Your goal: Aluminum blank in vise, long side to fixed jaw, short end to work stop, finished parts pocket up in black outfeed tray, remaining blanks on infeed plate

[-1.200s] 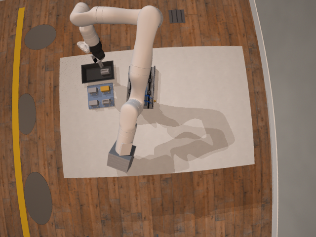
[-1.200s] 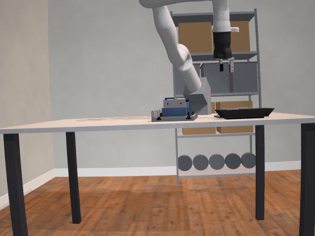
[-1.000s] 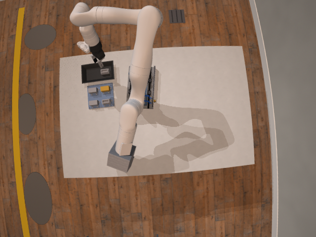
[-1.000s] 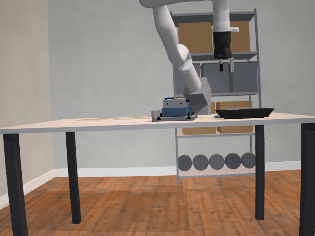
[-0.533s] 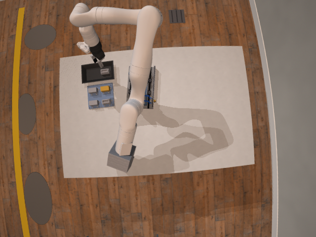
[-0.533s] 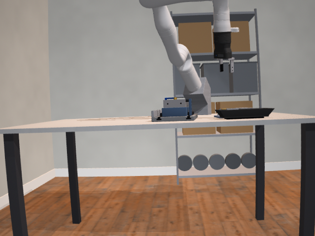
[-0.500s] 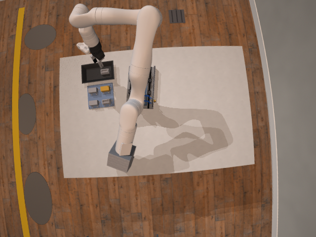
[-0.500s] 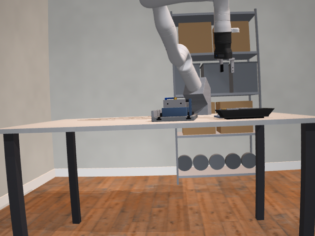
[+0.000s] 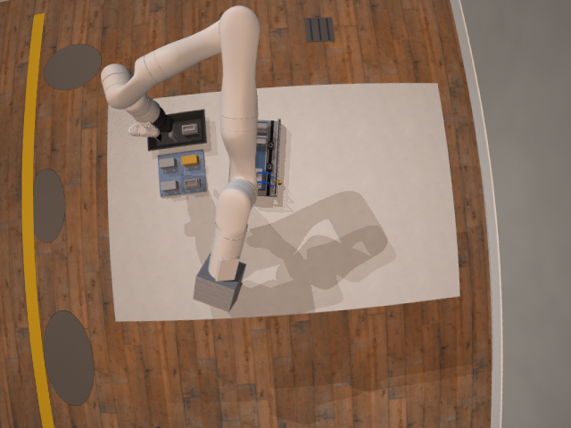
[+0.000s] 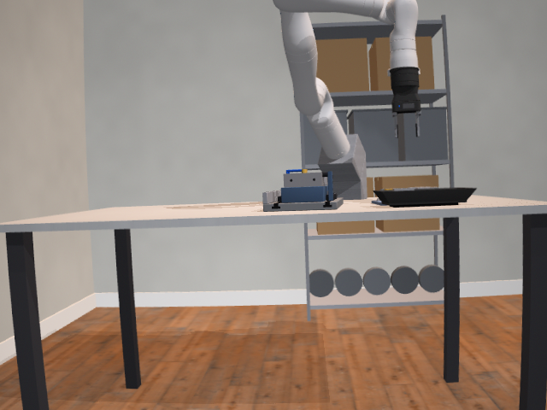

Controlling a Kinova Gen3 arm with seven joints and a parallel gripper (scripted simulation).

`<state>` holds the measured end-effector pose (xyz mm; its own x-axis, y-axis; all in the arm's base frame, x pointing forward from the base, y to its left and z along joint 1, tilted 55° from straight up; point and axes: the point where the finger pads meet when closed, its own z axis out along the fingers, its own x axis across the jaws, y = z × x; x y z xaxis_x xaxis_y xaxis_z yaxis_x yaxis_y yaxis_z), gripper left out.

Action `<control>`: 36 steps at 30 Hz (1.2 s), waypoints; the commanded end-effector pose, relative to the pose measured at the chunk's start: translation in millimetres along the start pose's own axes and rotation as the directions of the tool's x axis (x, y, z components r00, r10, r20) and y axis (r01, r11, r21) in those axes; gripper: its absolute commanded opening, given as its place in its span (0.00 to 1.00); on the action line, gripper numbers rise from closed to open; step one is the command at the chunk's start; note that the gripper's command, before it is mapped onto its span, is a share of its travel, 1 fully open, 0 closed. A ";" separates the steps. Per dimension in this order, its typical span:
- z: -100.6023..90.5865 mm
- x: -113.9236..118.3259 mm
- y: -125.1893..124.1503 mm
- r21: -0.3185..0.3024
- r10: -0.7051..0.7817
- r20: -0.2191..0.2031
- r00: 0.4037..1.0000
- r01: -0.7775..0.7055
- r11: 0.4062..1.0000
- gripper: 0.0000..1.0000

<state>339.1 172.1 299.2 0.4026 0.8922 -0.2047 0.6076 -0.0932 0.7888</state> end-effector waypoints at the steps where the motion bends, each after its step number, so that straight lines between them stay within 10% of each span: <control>1: 1.3 2.8 -6.4 -0.003 -0.024 0.002 1.000 0.024 1.000 1.00; 8: 1.3 2.8 -6.4 -0.003 -0.024 0.002 1.000 0.024 1.000 1.00; 9: 1.3 2.8 -6.4 -0.003 -0.024 0.002 1.000 0.024 1.000 0.00; 36: 1.3 2.8 -6.4 -0.003 -0.024 0.002 1.000 0.024 1.000 0.00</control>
<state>337.4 174.0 292.5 0.3904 0.8924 -0.2263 0.6156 -0.0703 0.7849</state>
